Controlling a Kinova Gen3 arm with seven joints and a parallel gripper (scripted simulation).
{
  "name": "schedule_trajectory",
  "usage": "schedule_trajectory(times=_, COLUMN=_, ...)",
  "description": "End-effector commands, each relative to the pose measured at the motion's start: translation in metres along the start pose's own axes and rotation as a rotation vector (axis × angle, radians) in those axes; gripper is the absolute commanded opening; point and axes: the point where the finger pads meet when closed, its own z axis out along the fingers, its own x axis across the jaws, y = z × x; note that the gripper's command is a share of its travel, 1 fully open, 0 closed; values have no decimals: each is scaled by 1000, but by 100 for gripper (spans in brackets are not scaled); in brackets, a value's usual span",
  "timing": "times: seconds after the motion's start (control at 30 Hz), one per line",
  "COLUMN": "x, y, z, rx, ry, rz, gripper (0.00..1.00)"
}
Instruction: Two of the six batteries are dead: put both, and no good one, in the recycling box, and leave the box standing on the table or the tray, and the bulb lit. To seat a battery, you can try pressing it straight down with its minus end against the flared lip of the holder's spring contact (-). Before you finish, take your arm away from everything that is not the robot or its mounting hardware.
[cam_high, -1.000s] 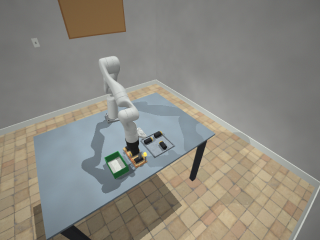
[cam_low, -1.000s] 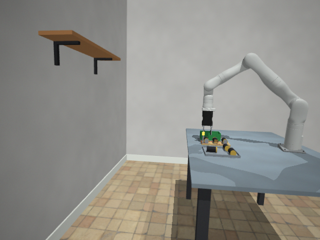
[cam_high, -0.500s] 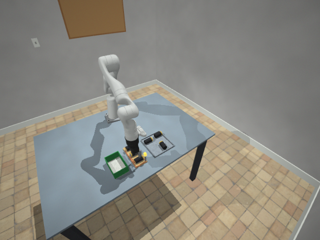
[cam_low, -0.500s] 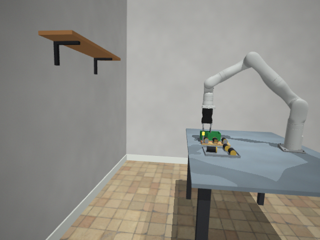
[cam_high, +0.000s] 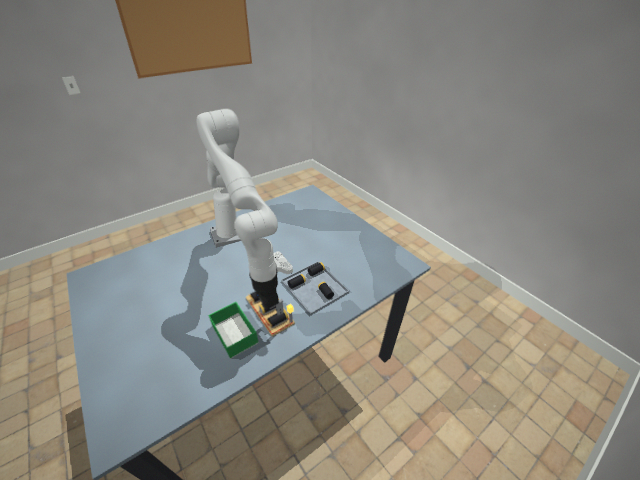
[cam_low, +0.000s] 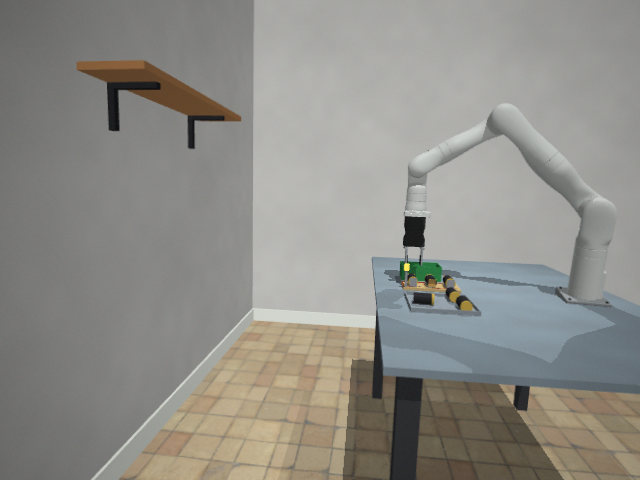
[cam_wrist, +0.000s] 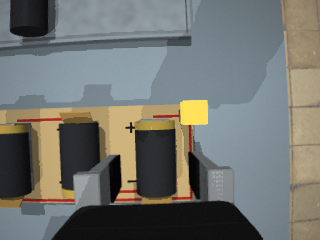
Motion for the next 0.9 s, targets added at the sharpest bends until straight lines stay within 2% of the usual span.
schedule_trajectory(times=0.0, x=1, y=0, z=-1, rx=-1, ry=2, rz=0, gripper=90)
schedule_trajectory(times=0.33, x=1, y=0, z=-2, rx=-1, ry=2, rz=0, gripper=90)
schedule_trajectory(times=0.43, x=1, y=0, z=-14, rx=-1, ry=2, rz=0, gripper=90)
schedule_trajectory(times=0.67, x=1, y=0, z=-55, rx=-1, ry=2, rz=0, gripper=90)
schedule_trajectory(times=0.87, x=1, y=0, z=-59, rx=-1, ry=2, rz=0, gripper=90)
